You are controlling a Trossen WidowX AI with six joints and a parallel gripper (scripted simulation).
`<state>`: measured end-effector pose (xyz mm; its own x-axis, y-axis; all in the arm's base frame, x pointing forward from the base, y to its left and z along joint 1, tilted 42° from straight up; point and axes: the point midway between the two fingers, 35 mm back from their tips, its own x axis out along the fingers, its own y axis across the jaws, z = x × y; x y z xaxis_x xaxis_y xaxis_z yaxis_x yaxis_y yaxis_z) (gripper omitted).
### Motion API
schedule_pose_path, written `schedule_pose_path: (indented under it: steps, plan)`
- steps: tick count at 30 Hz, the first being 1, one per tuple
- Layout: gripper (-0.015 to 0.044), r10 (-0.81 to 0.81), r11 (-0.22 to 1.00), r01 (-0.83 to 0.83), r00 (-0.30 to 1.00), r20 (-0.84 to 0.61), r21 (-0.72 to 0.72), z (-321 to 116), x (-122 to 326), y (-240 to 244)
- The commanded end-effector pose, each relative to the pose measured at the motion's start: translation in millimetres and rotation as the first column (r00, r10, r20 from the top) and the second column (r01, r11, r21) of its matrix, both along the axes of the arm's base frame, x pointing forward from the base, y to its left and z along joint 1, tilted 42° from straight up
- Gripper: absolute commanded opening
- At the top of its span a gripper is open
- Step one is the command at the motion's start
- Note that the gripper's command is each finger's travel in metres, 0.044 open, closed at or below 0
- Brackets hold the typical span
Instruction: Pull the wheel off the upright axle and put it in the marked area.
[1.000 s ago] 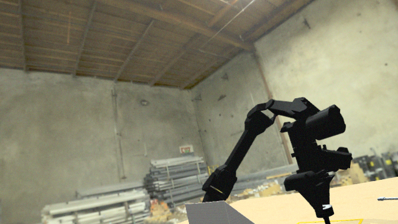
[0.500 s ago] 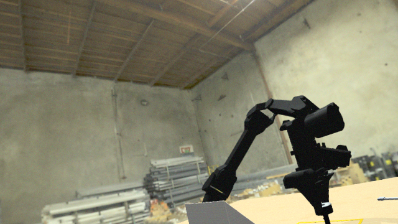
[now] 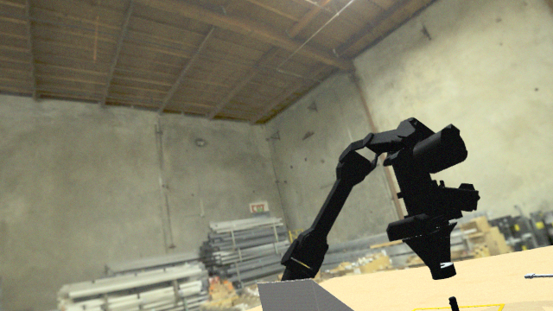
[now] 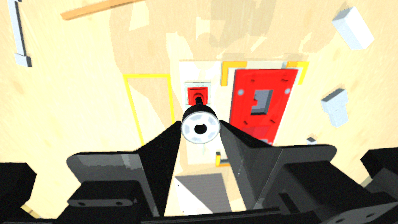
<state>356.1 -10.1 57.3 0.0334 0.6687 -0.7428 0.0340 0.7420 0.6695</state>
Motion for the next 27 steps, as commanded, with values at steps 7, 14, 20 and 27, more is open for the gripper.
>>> schedule_pose_path:
  steps: [7,14,20,27]
  plan:
    - [0.0,0.005,1.0,-0.005,1.0,-0.007,0.002,22.4,-14.4,24.9]
    - [0.0,0.006,1.0,-0.006,1.0,-0.006,0.001,39.2,-26.3,41.1]
    - [0.0,0.008,1.0,-0.008,1.0,-0.004,0.002,52.5,-37.8,54.3]
    - [0.0,0.009,1.0,-0.009,1.0,-0.003,0.004,63.7,-49.3,65.9]
